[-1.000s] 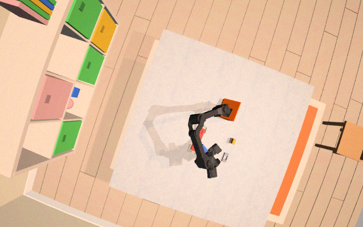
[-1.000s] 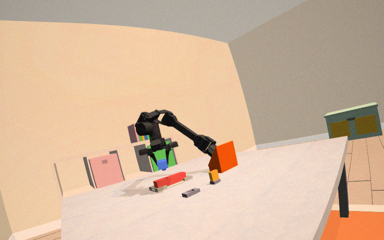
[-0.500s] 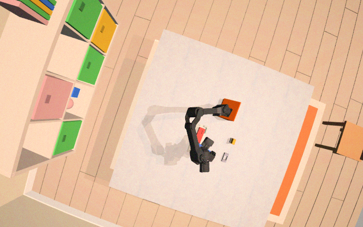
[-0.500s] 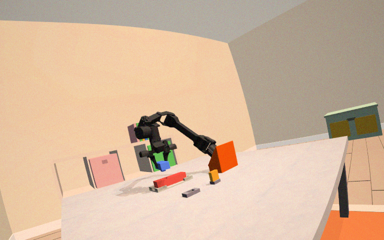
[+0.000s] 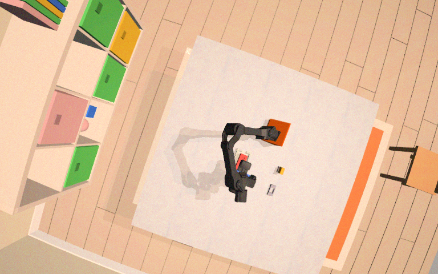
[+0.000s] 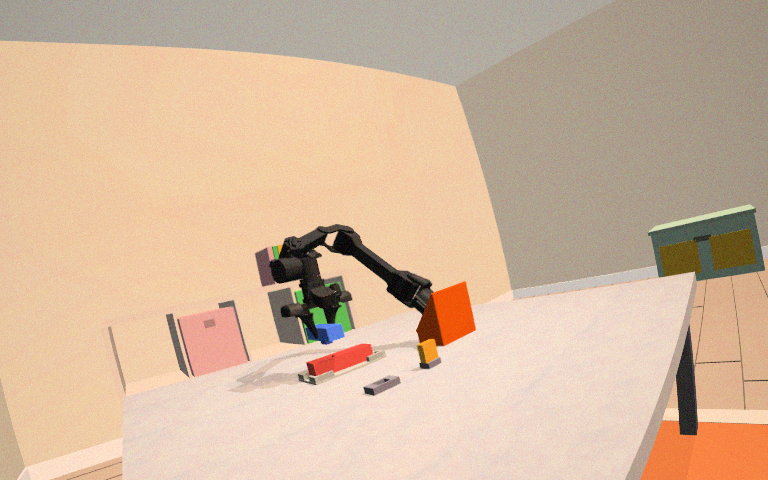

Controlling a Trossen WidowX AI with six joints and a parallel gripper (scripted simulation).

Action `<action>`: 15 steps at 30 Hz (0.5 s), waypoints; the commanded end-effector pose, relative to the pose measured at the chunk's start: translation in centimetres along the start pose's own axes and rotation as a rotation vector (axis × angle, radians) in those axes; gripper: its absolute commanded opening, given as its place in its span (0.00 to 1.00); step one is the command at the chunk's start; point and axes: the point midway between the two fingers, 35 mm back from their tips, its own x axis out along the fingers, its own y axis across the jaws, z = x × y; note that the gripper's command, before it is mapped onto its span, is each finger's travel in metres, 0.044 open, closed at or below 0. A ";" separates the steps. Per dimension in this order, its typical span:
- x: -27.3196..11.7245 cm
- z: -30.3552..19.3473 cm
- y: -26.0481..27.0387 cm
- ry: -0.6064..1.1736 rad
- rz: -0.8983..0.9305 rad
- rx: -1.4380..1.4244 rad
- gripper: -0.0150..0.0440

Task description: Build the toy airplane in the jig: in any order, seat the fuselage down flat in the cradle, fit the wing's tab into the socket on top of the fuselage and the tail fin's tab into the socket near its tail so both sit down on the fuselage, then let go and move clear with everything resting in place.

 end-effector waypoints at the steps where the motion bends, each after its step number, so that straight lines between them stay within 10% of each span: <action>1: 0.1 -0.1 0.1 0.004 -0.002 -0.015 0.52; 15: 0.1 -0.1 0.1 0.004 -0.002 -0.015 0.58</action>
